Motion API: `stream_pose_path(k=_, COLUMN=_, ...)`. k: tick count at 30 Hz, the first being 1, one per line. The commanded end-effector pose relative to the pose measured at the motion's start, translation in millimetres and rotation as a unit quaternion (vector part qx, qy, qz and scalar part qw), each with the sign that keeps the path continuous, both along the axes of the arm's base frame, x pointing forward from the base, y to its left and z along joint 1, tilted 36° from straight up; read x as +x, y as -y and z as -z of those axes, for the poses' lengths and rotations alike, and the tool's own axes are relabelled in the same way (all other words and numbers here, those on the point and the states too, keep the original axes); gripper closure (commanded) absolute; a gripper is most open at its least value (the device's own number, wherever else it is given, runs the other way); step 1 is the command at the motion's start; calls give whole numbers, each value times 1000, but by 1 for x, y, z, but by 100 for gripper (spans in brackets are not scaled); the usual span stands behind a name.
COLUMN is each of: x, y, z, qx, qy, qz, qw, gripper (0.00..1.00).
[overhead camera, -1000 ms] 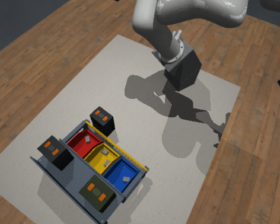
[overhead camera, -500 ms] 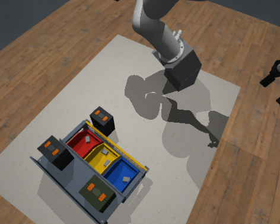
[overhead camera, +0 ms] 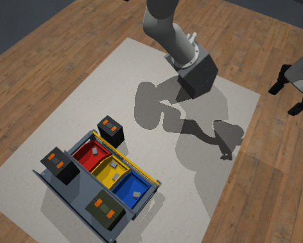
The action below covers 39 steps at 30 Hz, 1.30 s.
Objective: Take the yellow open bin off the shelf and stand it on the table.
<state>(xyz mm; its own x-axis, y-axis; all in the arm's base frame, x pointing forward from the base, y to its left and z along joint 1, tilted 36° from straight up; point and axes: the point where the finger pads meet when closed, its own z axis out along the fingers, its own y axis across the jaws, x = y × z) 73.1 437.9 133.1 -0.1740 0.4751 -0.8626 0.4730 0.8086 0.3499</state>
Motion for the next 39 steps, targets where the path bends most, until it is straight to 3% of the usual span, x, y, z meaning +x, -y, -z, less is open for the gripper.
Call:
stream_pose_path(k=1, x=14, y=17, z=-8, qx=-20, qy=-55, qz=-42, qw=997, gripper=0)
stream_pose_path(k=11, x=14, y=17, z=-8, qx=-20, qy=-55, qz=-42, qw=997, gripper=0)
stream_pose_path(k=16, x=43, y=57, z=-16, qx=-79, qy=-149, qz=-106, qw=980, gripper=0)
stream_pose_path(k=28, x=43, y=57, z=-16, qx=-79, qy=-149, qz=-106, qw=980, gripper=0)
stream_pose_path(k=33, x=72, y=96, z=-25, qx=-137, qy=-241, qz=-169, qw=946, gripper=0)
stream_pose_path(k=39, x=72, y=96, z=-25, qx=-137, qy=-241, qz=-169, qw=946, gripper=0)
